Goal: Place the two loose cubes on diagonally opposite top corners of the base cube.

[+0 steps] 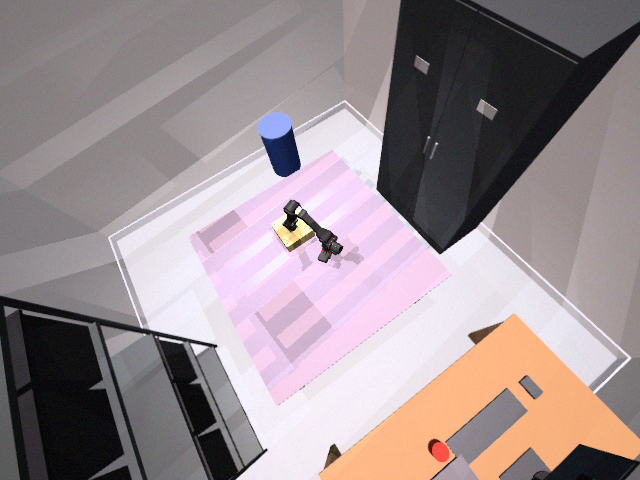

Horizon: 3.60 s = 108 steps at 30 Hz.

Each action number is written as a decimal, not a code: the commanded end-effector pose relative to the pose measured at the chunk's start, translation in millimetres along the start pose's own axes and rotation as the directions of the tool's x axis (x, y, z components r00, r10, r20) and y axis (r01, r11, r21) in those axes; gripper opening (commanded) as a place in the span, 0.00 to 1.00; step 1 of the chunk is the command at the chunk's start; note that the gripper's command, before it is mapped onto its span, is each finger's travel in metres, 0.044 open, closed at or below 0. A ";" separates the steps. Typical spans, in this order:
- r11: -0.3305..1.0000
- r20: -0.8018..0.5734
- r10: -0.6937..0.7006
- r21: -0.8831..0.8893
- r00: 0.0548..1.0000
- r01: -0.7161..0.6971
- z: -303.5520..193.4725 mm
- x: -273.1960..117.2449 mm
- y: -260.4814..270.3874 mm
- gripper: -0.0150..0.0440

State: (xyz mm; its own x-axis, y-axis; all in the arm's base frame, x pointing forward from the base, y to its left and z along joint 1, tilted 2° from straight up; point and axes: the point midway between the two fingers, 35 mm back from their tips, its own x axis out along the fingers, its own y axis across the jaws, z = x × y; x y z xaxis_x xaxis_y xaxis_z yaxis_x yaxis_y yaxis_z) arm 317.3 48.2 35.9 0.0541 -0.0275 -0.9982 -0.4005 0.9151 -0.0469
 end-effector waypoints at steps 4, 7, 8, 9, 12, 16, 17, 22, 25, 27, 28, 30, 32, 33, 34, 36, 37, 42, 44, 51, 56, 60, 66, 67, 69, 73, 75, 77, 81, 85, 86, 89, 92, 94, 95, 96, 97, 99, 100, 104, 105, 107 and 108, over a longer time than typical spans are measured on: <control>1.000 0.002 0.000 -0.005 1.000 0.000 0.9 6.8 -0.1 0.43; 1.000 0.002 -0.001 -0.006 1.000 0.001 1.4 15.0 -0.2 0.43; 1.000 0.002 -0.001 -0.007 1.000 0.001 1.5 17.6 -0.2 0.43; 1.000 0.001 -0.001 -0.007 1.000 0.001 1.6 20.3 -0.2 0.43; 1.000 0.001 -0.001 -0.008 1.000 0.001 1.7 27.9 -0.3 0.43; 1.000 0.001 -0.001 -0.008 1.000 0.001 1.7 29.7 -0.3 0.43; 1.000 0.001 -0.001 -0.008 1.000 0.001 1.7 29.7 -0.3 0.43; 1.000 0.001 -0.001 -0.008 1.000 0.001 1.7 29.7 -0.3 0.43; 1.000 0.001 -0.001 -0.007 1.000 0.001 1.7 31.1 -0.3 0.43; 1.000 0.001 -0.001 -0.007 1.000 0.001 1.7 31.1 -0.3 0.43; 1.000 0.001 -0.001 -0.007 1.000 0.001 1.7 31.1 -0.3 0.43; 1.000 0.001 -0.001 -0.007 1.000 0.001 1.7 31.1 -0.3 0.43; 1.000 0.001 -0.001 -0.007 1.000 0.001 1.7 31.1 -0.3 0.43; 1.000 0.001 -0.001 -0.007 1.000 0.001 1.7 31.1 -0.3 0.43; 1.000 0.001 -0.001 -0.007 1.000 0.001 1.7 31.1 -0.3 0.43; 1.000 0.001 -0.001 -0.007 1.000 0.001 1.7 31.1 -0.3 0.43; 1.000 0.001 -0.001 -0.007 1.000 0.001 1.7 31.1 -0.3 0.43; 1.000 0.001 -0.001 -0.007 1.000 0.001 1.7 31.1 -0.3 0.60; 1.000 0.001 -0.001 -0.007 1.000 0.001 1.7 31.1 -0.3 0.60; 1.000 -0.001 0.000 -0.003 1.000 0.000 1.3 20.1 0.1 0.60; 1.000 -0.001 0.000 -0.003 1.000 0.000 1.4 11.0 0.1 0.60; 1.000 -0.001 0.000 -0.003 1.000 0.000 1.4 3.4 0.1 0.60; 1.000 -0.001 0.000 -0.003 1.000 0.000 1.5 -7.9 0.1 0.60; 1.000 -0.001 0.000 -0.003 1.000 0.000 1.5 -9.8 0.1 0.60; 1.000 -0.001 0.000 -0.003 1.000 0.000 1.5 -13.5 0.1 0.60; 1.000 -0.001 0.001 -0.003 1.000 -0.001 1.5 -20.9 0.1 0.60; 1.000 -0.001 0.001 -0.003 1.000 -0.001 1.5 -24.6 0.1 0.60; 1.000 -0.001 0.001 -0.003 1.000 -0.001 1.5 -28.4 0.1 0.60; 1.000 -0.001 0.001 -0.003 1.000 -0.001 1.5 -32.5 0.1 0.60; 1.000 -0.002 0.001 -0.007 1.000 -0.001 1.3 -36.6 0.2 0.74; 1.000 -0.002 0.001 -0.008 1.000 -0.001 1.3 -37.9 0.2 0.78; 1.000 -0.002 0.001 -0.008 1.000 -0.001 1.3 -41.0 0.2 0.91; 1.000 -0.002 0.001 -0.008 1.000 -0.001 1.3 -42.2 0.2 0.93; 1.000 -0.004 0.003 -0.009 1.000 -0.003 2.9 -39.9 10.6 0.93; 1.000 -0.004 0.005 -0.009 1.000 -0.005 5.1 -40.2 23.5 0.93; 1.000 -0.004 0.006 -0.009 1.000 -0.006 7.1 -40.4 39.1 0.93; 1.000 -0.004 0.008 -0.009 1.000 -0.008 8.2 -40.8 54.8 0.93; 1.000 -0.004 0.011 -0.009 1.000 -0.011 8.3 -41.5 86.1 0.93; 1.000 -0.004 0.012 -0.008 1.000 -0.012 7.2 -41.9 101.7 0.93; 1.000 -0.004 0.013 -0.008 1.000 -0.014 4.0 -42.5 124.7 0.93; 1.000 -0.004 0.013 -0.008 1.000 -0.014 4.0 -42.5 124.7 0.93; 1.000 -0.004 0.013 -0.008 1.000 -0.014 4.0 -42.5 124.7 0.93; 1.000 -0.004 0.013 -0.008 1.000 -0.014 4.0 -42.5 124.7 0.93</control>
State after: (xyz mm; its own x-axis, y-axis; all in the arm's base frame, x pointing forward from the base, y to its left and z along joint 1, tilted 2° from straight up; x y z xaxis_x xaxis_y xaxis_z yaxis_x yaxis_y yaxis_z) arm 268.1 167.3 72.7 0.0461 -0.0141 -0.9988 -0.4273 0.9035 -0.0324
